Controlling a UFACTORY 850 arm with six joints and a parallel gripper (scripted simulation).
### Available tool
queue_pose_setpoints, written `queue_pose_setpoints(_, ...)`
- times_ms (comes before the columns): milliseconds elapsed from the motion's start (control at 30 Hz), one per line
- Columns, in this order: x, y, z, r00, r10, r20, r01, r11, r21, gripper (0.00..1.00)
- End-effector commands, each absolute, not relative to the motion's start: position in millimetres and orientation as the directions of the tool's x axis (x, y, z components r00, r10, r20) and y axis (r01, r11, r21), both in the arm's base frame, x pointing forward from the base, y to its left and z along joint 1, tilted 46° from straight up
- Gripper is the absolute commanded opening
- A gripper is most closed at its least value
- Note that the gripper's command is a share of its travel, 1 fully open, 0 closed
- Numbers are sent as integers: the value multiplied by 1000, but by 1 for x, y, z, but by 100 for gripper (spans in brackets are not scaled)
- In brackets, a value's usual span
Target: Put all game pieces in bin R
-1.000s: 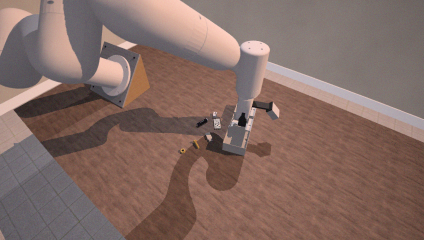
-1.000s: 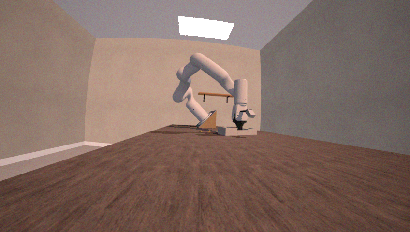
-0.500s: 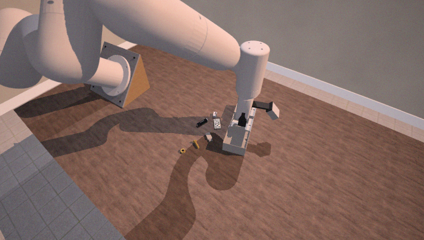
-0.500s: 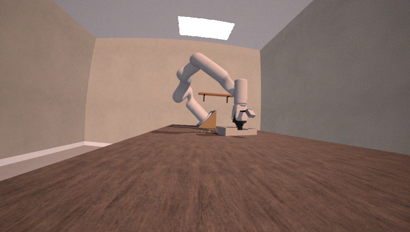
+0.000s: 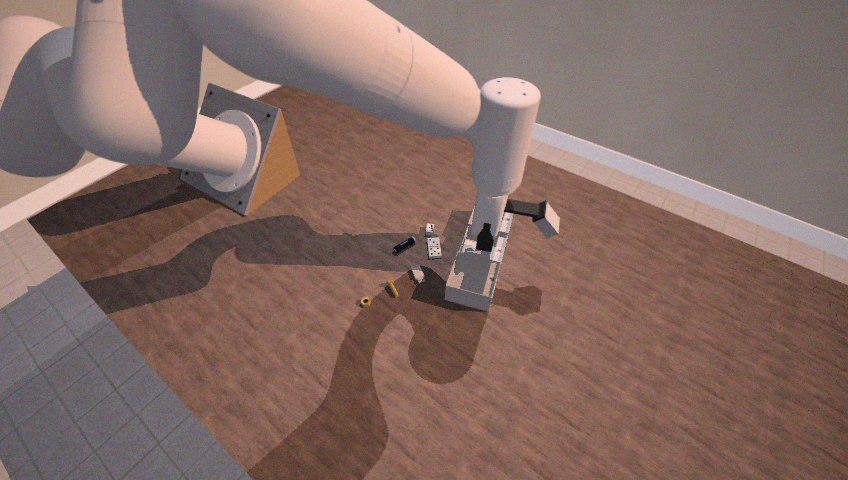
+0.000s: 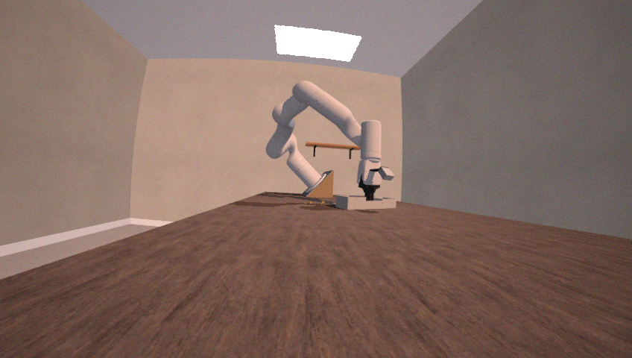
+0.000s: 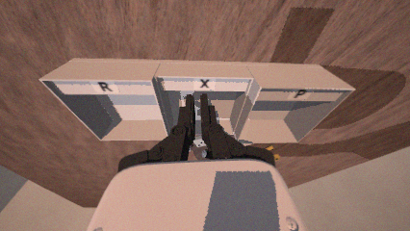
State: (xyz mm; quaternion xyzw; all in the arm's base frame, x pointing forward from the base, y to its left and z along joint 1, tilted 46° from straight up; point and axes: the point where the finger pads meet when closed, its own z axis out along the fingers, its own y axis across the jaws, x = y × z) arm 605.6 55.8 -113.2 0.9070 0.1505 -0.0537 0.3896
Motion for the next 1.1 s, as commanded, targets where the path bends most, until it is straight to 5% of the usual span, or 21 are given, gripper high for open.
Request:
queue_pose_setpoints(0,606,58,-111,949,232,-213,314,-651,691,7)
queue_pose_setpoints(1067,599,108,-89,949,232,-213,314,-651,690,7)
